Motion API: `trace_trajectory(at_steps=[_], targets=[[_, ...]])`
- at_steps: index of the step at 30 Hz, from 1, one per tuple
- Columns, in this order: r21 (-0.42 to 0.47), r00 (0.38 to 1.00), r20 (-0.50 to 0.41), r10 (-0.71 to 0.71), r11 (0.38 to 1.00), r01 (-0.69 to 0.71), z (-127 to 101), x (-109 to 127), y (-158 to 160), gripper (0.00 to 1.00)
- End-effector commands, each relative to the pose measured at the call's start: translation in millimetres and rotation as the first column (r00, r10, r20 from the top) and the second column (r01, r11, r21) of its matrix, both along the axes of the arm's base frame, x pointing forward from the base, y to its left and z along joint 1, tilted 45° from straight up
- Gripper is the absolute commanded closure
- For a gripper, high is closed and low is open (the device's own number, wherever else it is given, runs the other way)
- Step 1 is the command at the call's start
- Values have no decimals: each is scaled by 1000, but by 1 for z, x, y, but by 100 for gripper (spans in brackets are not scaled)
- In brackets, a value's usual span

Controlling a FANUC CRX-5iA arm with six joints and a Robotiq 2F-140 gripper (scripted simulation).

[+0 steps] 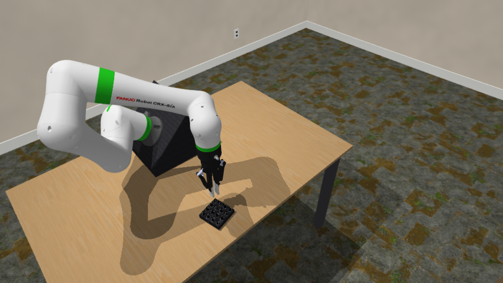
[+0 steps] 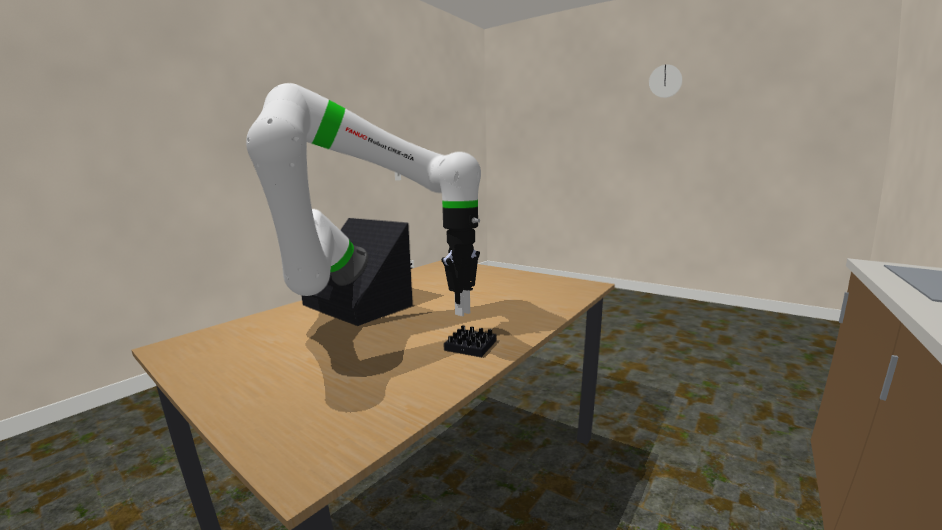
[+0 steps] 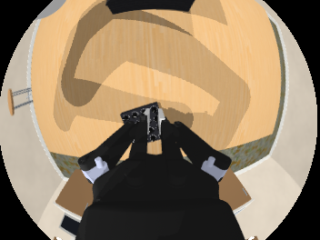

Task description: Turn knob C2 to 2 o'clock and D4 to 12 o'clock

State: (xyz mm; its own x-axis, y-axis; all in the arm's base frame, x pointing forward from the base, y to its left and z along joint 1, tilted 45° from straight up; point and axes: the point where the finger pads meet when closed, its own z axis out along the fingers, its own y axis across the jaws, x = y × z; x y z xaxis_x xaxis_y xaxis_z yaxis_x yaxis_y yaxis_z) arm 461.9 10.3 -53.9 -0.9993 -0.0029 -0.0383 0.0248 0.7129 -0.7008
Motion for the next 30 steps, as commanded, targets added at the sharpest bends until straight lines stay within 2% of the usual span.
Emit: trace_trajectory(at_steps=[1,30], targets=[[0,1000,0,0,1000,0,-2,0,-2,88],[0,1000,0,0,1000,0,-21,1,-20,88]])
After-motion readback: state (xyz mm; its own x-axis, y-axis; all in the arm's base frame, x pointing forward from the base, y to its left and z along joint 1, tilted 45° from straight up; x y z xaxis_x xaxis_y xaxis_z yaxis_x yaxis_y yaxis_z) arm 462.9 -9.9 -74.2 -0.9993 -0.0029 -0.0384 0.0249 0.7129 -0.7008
